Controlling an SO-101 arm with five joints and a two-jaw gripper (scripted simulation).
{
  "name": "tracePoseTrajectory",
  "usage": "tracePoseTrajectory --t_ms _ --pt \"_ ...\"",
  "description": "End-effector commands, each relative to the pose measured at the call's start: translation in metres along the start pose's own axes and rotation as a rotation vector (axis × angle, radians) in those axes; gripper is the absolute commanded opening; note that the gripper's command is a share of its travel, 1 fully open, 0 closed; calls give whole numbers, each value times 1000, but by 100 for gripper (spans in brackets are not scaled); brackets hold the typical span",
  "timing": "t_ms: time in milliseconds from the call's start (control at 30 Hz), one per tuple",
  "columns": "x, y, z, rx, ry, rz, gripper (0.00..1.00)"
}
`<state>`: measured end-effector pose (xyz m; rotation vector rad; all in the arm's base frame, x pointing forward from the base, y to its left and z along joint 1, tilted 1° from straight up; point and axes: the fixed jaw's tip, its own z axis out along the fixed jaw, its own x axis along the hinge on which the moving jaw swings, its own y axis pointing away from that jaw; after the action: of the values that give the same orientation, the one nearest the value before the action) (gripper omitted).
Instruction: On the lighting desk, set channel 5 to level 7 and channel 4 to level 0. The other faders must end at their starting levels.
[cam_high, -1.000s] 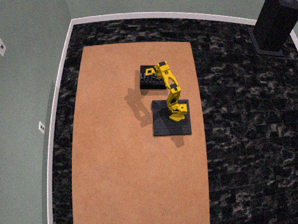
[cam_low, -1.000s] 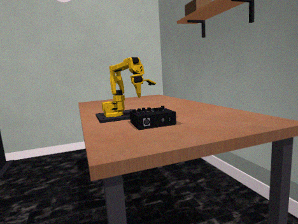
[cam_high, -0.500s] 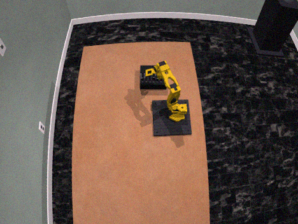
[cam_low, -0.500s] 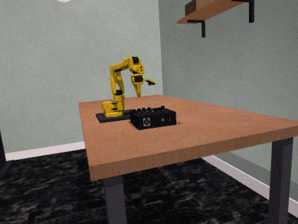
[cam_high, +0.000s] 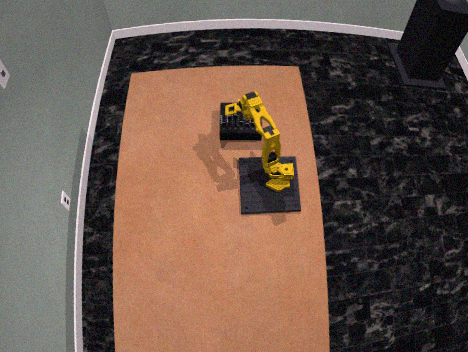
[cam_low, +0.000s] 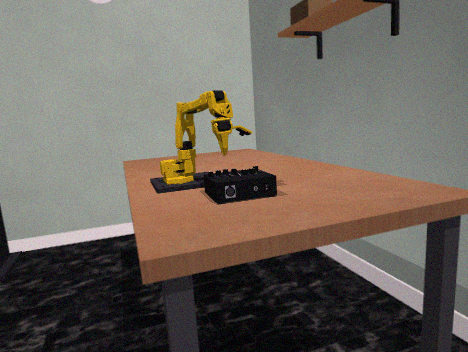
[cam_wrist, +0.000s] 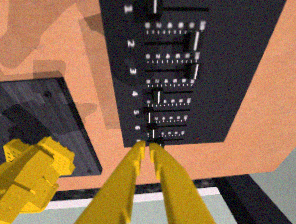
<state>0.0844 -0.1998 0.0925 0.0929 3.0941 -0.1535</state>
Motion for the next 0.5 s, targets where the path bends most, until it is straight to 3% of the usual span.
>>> tracePoseTrajectory --t_ms 0,233,467 --pt "-8 -9 2 11 -8 -11 0" --pt "-18 -27 13 32 -19 -9 0" --pt "-20 -31 16 37 -22 -8 0"
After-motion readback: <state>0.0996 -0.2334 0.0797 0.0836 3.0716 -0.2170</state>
